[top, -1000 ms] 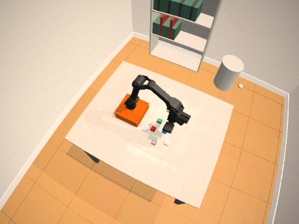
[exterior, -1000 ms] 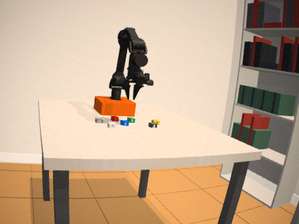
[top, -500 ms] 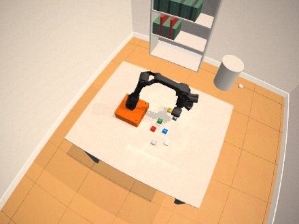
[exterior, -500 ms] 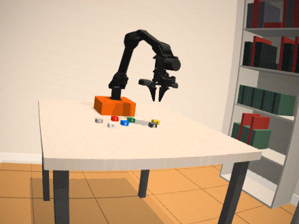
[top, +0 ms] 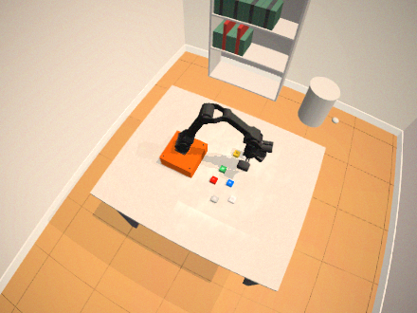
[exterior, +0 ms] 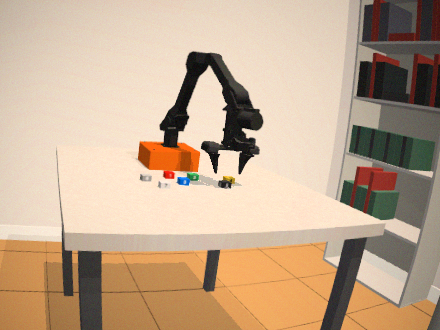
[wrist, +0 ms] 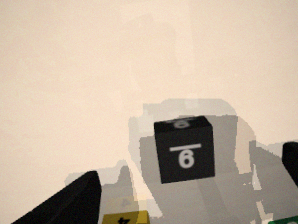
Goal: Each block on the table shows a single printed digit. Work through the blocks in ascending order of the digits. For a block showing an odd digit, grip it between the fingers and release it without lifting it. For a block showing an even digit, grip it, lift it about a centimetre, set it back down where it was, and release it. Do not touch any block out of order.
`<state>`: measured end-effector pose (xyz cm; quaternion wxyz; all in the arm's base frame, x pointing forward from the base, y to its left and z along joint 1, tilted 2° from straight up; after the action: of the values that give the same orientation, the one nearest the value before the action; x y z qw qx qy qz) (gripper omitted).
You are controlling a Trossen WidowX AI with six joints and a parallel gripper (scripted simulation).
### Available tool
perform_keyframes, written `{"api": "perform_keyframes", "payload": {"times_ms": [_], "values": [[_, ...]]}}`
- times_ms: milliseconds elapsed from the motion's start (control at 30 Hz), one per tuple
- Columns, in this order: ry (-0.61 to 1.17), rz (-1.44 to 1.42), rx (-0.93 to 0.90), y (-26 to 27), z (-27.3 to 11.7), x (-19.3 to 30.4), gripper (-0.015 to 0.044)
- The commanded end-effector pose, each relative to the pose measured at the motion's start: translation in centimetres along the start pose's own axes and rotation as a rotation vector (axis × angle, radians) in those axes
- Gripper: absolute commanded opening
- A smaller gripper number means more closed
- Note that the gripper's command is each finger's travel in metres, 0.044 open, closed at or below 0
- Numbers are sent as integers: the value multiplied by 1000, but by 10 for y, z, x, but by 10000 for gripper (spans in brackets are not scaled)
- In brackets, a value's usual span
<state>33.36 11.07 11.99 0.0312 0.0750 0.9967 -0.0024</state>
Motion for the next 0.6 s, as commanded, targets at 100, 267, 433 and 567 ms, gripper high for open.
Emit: {"api": "perform_keyframes", "payload": {"times_ms": [100,267,433,567], "values": [[4,6,7,-1,13,1,400],[4,6,7,-1,21,1,400],[4,6,7,-1,30,1,400],[4,6,7,-1,36,1,400]]}}
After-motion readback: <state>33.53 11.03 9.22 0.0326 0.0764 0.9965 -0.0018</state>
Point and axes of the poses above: the point midway between the two fingers, 35 mm back from their tips, its own z axis out along the fingers, its own y axis across the jaws, x = y × z, the point moved 10 cm from there along -z, back along the fingers, and after that the axes turned 11 degrees about z, right-handed, at the moved point
